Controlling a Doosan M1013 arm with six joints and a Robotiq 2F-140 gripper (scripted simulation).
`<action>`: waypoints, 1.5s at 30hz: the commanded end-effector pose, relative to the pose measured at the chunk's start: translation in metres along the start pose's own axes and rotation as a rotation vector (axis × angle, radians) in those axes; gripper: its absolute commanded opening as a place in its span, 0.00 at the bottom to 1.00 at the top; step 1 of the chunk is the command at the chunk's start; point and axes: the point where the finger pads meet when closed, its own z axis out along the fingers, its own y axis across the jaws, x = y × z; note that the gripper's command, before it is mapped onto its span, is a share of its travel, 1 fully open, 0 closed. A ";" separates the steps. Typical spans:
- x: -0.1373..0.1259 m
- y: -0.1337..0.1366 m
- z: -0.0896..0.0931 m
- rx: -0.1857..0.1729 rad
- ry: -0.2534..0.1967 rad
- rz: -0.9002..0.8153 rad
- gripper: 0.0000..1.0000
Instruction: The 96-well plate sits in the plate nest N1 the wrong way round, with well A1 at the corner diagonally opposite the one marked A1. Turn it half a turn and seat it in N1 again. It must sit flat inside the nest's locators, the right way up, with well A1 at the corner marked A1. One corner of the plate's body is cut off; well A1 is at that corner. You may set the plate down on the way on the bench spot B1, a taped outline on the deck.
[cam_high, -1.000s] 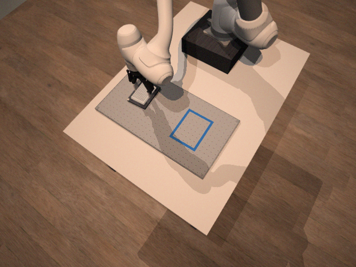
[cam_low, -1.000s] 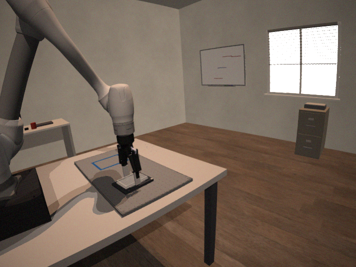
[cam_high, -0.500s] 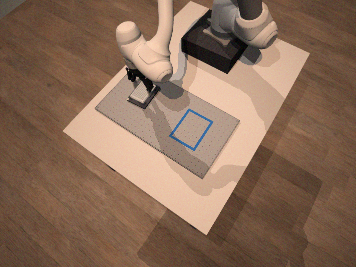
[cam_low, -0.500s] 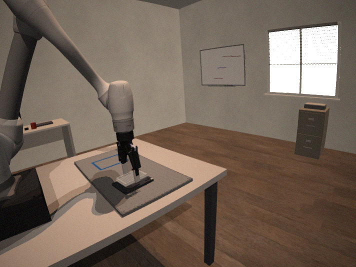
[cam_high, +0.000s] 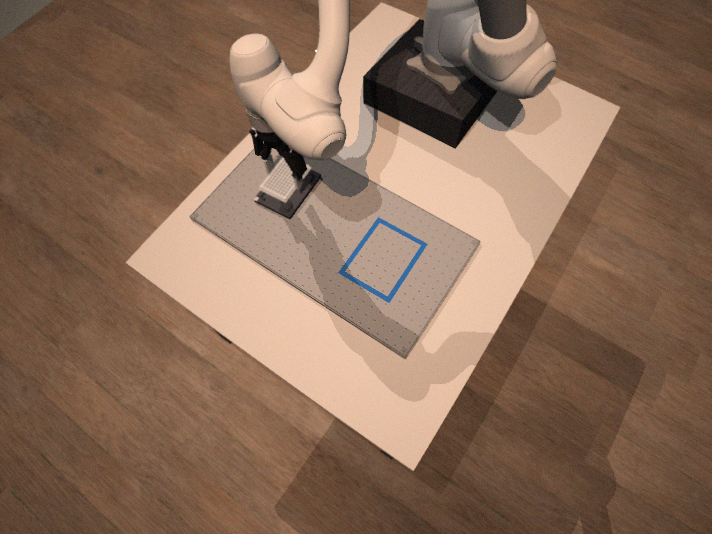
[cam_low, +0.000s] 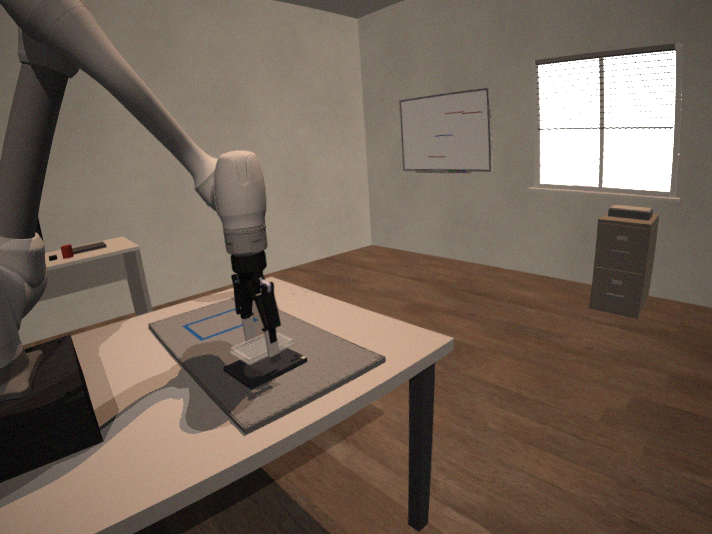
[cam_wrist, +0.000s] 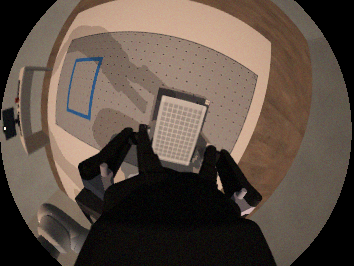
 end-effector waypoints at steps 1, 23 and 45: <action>0.000 0.000 -0.007 0.000 0.000 0.000 0.00; 0.000 0.000 -0.027 0.000 0.000 0.000 0.00; 0.005 -0.026 -0.026 0.000 0.000 0.267 0.00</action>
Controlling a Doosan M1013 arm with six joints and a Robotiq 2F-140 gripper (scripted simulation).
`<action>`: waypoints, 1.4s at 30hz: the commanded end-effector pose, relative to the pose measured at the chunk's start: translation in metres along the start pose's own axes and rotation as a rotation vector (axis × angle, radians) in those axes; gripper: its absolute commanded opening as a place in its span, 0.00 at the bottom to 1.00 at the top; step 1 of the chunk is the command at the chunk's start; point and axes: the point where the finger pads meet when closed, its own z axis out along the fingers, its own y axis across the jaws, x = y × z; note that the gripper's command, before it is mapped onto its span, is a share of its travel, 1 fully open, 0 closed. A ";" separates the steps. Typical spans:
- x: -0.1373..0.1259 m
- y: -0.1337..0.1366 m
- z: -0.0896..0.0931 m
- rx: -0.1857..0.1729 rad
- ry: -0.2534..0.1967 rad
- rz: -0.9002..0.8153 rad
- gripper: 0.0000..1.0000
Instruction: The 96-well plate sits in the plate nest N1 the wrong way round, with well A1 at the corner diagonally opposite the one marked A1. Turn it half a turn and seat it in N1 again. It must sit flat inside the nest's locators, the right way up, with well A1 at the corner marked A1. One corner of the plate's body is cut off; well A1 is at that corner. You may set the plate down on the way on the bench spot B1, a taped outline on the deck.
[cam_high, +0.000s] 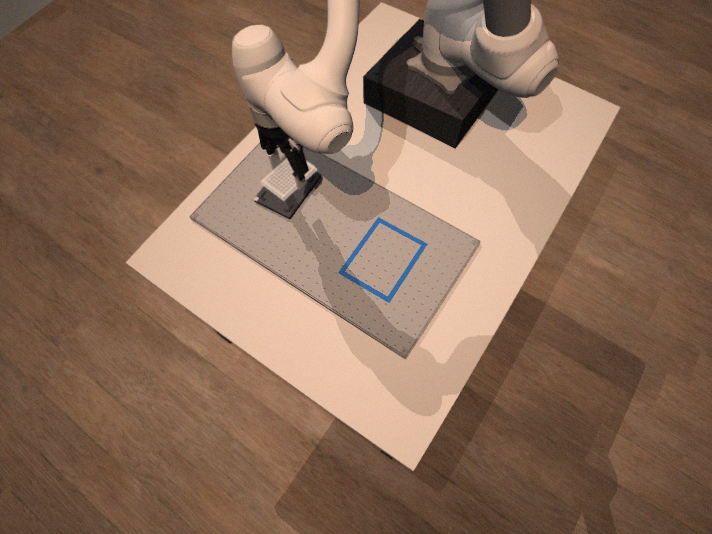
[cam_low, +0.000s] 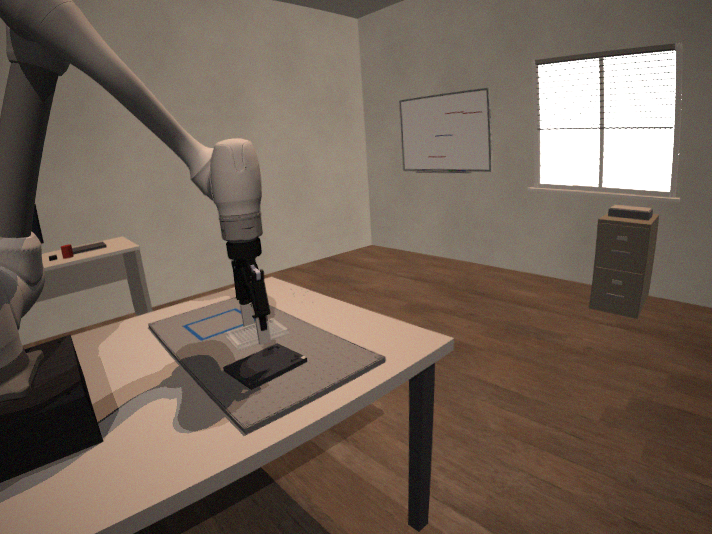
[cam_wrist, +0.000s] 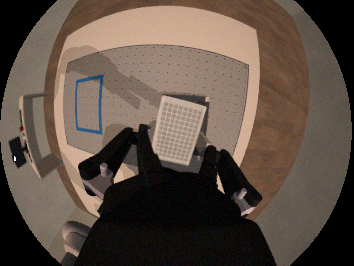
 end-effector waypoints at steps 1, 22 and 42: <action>0.000 -0.011 0.000 -0.011 -0.001 0.112 0.00; -0.001 -0.074 0.003 -0.011 0.001 0.503 0.00; -0.002 -0.134 0.006 -0.011 0.001 0.503 0.00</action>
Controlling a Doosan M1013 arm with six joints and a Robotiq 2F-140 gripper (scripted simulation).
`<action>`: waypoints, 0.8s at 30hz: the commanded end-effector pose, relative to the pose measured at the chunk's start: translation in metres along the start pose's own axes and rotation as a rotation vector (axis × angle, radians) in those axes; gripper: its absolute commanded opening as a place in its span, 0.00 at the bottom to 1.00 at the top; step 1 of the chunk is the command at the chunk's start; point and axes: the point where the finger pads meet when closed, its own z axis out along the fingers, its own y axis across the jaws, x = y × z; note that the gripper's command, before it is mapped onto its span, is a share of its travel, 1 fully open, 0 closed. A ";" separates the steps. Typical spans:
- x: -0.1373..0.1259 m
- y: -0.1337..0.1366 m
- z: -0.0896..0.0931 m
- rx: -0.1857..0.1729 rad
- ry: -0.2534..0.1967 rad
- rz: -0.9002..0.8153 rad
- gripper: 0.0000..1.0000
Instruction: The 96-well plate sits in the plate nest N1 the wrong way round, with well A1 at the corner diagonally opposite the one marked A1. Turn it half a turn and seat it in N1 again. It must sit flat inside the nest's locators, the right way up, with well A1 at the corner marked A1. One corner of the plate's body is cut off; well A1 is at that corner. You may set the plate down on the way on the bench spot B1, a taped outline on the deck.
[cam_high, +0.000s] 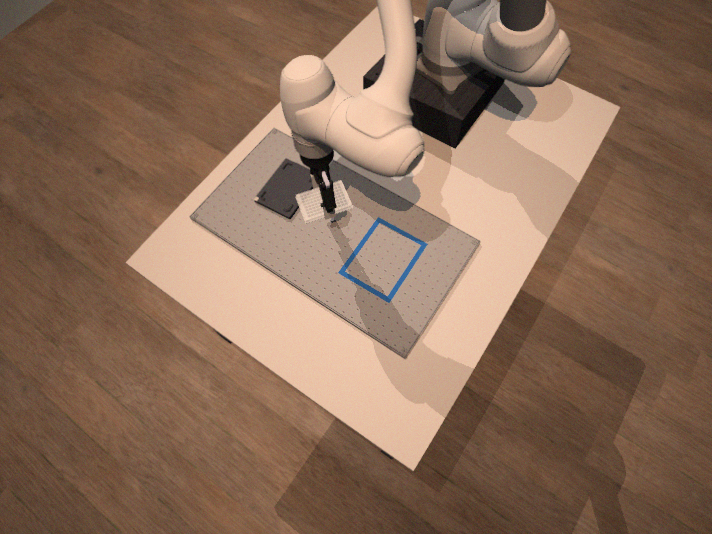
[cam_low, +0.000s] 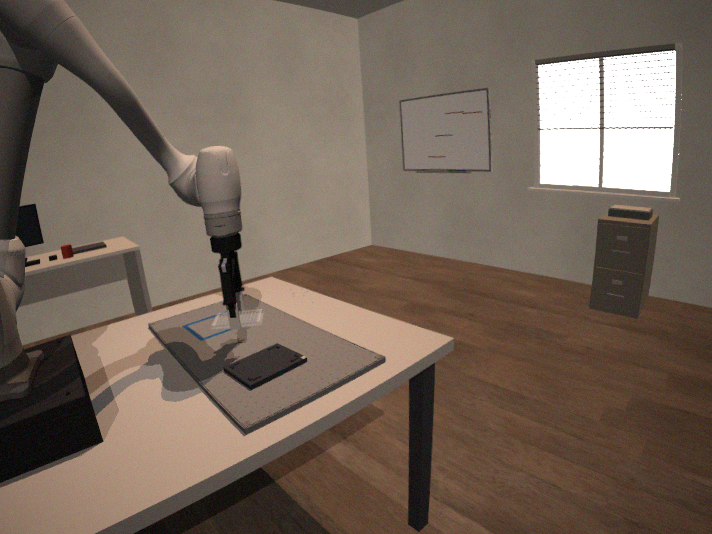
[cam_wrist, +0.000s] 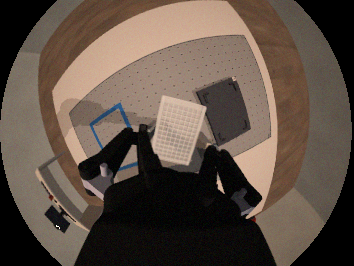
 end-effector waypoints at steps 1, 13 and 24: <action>-0.007 -0.012 0.000 0.000 0.000 0.000 0.00; -0.023 -0.041 0.002 0.000 0.000 0.000 0.00; -0.040 -0.070 0.003 0.000 0.000 0.000 0.00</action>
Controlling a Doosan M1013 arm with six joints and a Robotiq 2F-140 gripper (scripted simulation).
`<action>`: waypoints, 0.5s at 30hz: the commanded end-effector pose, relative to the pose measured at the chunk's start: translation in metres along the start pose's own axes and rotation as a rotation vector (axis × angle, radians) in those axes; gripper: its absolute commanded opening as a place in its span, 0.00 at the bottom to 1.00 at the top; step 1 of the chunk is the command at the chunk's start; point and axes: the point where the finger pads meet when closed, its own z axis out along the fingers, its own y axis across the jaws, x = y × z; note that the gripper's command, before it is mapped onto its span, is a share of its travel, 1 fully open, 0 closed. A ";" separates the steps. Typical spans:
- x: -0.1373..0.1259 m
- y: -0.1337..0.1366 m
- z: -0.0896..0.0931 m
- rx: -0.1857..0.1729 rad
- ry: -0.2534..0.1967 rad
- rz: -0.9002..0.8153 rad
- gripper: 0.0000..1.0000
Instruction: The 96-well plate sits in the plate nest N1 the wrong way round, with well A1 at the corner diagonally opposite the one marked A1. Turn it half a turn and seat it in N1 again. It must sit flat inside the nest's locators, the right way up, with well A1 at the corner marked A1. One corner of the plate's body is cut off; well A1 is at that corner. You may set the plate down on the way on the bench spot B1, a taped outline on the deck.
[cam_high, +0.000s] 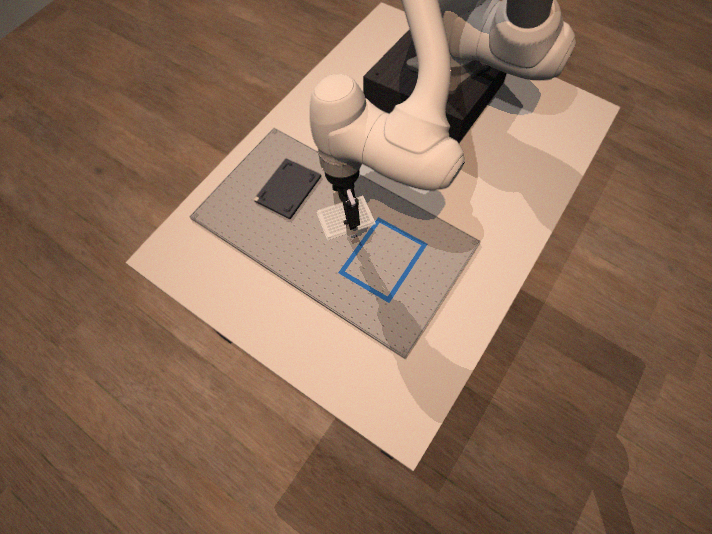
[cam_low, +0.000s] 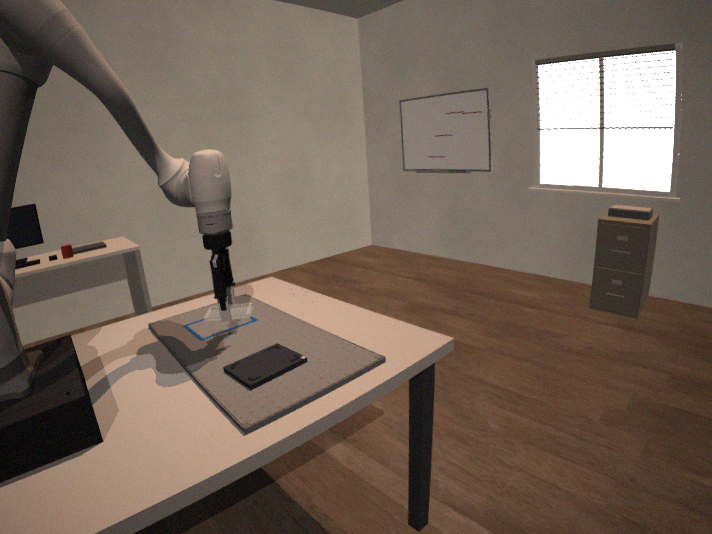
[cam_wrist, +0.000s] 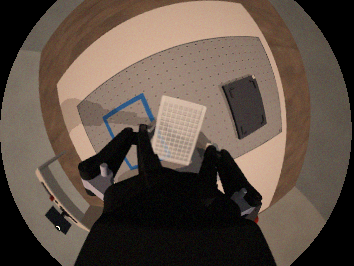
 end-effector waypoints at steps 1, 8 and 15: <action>-0.004 -0.007 0.000 0.000 0.000 0.000 0.00; -0.015 -0.027 0.001 0.000 0.000 0.000 0.00; -0.027 -0.047 0.002 0.000 0.000 0.000 0.00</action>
